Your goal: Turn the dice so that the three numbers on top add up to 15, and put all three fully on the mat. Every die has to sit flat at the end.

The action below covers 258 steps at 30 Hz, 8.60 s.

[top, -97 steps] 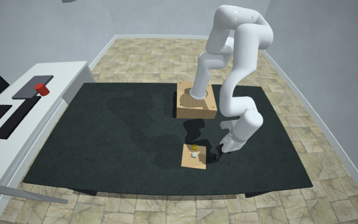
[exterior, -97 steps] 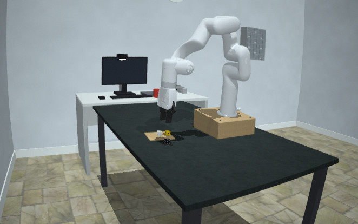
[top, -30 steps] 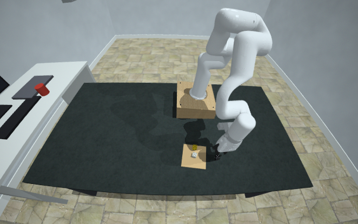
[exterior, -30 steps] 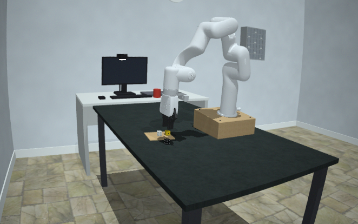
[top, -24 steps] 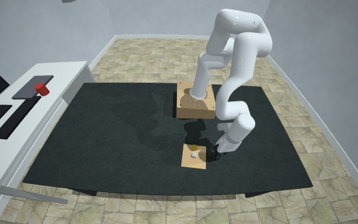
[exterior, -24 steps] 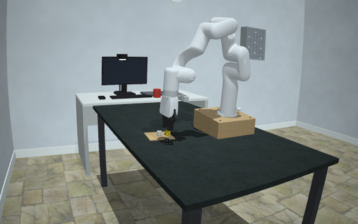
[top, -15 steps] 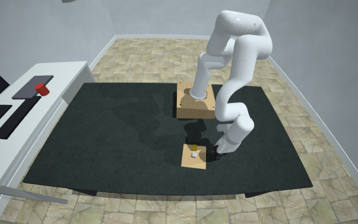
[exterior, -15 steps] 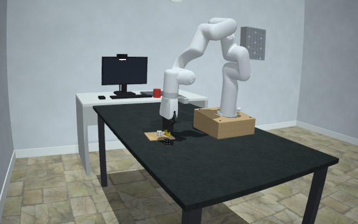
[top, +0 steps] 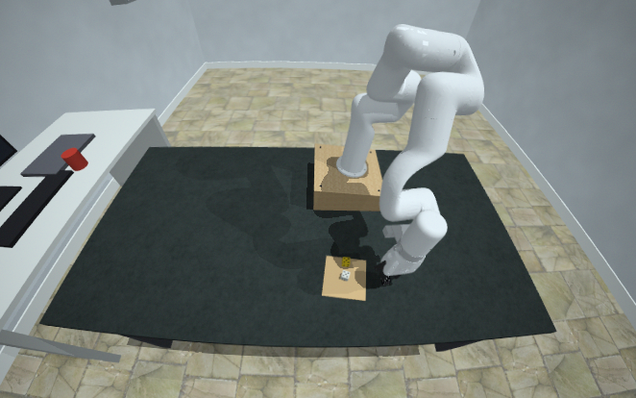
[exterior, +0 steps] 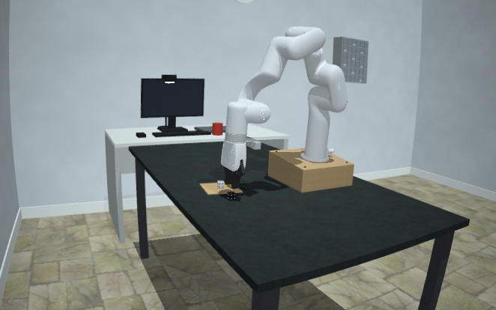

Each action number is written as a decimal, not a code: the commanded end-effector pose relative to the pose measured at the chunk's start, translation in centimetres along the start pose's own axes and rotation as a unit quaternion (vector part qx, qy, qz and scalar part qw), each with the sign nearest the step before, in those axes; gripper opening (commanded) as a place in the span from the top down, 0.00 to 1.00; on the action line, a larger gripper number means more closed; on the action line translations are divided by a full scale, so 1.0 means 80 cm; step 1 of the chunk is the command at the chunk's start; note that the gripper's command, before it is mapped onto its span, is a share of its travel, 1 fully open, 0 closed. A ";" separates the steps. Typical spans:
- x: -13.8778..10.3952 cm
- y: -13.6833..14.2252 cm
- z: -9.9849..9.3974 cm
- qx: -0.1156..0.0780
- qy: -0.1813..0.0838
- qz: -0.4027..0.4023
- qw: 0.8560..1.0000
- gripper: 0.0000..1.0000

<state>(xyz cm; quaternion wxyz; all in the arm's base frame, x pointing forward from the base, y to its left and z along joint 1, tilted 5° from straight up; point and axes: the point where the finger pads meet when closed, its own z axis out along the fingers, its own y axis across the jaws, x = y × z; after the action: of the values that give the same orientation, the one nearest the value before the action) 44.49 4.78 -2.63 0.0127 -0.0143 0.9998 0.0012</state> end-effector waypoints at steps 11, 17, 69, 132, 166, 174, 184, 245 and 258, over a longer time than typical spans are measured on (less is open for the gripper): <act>-0.002 0.002 0.016 0.000 -0.001 0.000 1.000 0.58; -0.002 0.002 0.019 0.000 -0.001 0.000 1.000 0.58; -0.003 0.003 0.020 0.000 -0.001 0.000 1.000 0.58; -0.003 0.006 0.047 0.000 -0.002 0.000 1.000 0.58; -0.003 0.007 0.056 0.000 -0.002 0.000 1.000 0.58; -0.003 0.007 0.056 0.000 -0.002 0.000 1.000 0.58; -0.003 0.007 0.056 0.000 -0.002 0.000 1.000 0.79; -0.004 -0.003 -0.068 0.000 -0.001 0.000 1.000 0.79; -0.025 -0.180 -0.059 0.003 0.012 0.115 0.993 0.79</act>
<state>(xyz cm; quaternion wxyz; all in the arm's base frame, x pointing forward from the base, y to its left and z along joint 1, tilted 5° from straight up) 46.19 -6.18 2.29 0.0028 0.0763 0.9971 -0.0002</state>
